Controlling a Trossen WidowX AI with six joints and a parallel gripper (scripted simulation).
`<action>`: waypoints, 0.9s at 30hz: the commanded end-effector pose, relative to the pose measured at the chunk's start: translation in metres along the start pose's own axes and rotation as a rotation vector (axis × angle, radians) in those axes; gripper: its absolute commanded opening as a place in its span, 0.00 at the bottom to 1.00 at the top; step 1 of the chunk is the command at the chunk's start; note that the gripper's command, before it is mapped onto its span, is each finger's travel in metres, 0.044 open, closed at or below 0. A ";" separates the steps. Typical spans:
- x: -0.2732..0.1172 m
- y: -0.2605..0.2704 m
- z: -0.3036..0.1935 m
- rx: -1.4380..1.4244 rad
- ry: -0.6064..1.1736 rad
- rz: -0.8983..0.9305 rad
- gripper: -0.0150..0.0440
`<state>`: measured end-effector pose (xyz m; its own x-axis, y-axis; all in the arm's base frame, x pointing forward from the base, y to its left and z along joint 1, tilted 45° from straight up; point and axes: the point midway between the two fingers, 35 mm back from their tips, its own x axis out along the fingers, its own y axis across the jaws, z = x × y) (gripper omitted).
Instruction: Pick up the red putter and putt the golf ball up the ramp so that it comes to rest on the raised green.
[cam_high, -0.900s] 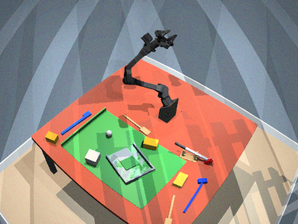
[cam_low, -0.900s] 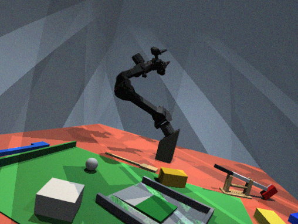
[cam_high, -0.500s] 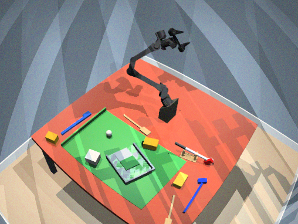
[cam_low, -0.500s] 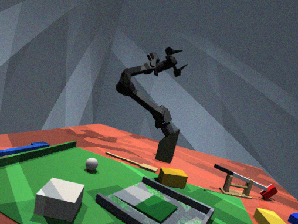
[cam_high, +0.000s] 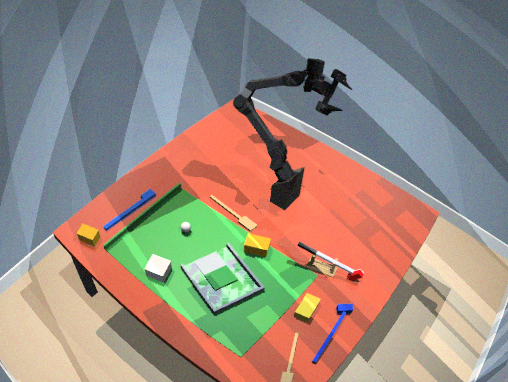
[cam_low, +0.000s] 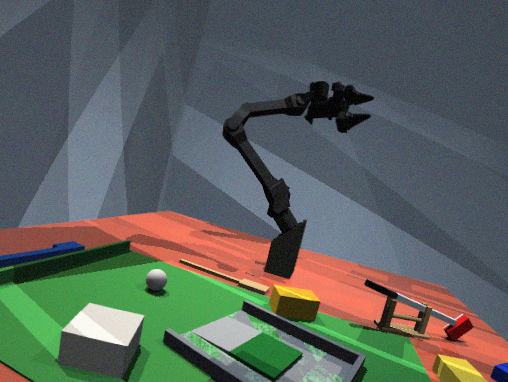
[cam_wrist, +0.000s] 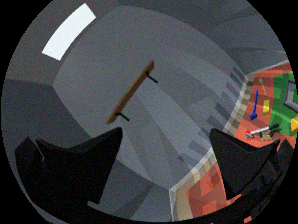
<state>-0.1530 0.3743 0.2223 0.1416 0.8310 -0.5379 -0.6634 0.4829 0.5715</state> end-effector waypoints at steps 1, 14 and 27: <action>0.047 -0.034 0.016 -0.175 0.000 -0.167 1.00; 0.153 -0.207 0.037 -0.780 0.399 -0.668 1.00; 0.163 -0.410 0.023 -1.047 1.197 -0.755 1.00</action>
<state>0.1313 0.3508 -0.0522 0.4447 -0.1811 -0.8772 -0.8904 0.0171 -0.4549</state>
